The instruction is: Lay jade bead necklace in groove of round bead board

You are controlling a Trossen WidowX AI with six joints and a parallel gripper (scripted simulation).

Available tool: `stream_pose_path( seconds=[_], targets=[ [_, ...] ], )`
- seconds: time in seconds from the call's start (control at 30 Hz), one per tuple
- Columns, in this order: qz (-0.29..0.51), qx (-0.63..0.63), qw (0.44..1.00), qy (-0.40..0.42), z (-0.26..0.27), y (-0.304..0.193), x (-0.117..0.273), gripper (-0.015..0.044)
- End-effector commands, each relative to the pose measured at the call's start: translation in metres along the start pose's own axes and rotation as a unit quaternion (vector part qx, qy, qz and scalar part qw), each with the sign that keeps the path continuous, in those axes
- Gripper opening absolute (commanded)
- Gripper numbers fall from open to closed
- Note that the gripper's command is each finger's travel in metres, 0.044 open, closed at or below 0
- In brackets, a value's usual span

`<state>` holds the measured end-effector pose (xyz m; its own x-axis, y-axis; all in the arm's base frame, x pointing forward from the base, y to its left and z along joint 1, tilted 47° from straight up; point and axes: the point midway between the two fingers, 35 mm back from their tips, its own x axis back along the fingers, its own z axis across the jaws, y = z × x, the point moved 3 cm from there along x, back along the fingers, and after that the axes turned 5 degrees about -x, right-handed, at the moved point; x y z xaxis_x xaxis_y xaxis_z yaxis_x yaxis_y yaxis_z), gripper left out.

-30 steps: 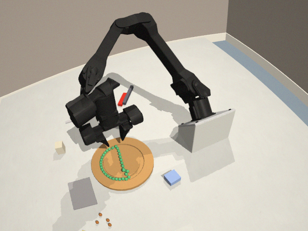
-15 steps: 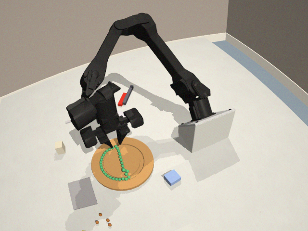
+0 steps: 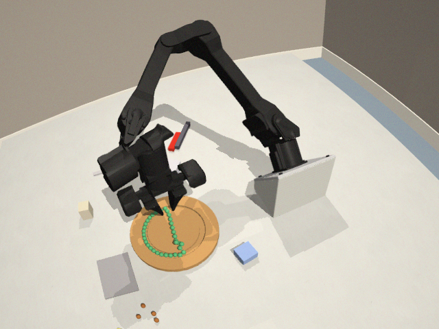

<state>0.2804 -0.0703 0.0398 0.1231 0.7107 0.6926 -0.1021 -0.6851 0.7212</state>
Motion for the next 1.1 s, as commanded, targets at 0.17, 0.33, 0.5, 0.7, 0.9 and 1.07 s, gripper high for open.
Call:
stream_pose_path(
  seconds=[0.17, 0.33, 0.5, 0.7, 0.9, 1.07],
  targets=[
    [0.0, 0.0, 1.0, 0.0, 0.0002, 0.0001, 0.0006, 0.0],
    [0.0, 0.0, 1.0, 0.0, 0.0002, 0.0001, 0.0006, 0.0],
    [0.0, 0.0, 1.0, 0.0, 0.0002, 0.0001, 0.0006, 0.0],
    [0.0, 0.0, 1.0, 0.0, 0.0002, 0.0001, 0.0006, 0.0],
    [0.0, 0.0, 1.0, 0.0, 0.0002, 0.0001, 0.0006, 0.0],
    [0.0, 0.0, 1.0, 0.0, 0.0002, 0.0001, 0.0006, 0.0]
  ],
)
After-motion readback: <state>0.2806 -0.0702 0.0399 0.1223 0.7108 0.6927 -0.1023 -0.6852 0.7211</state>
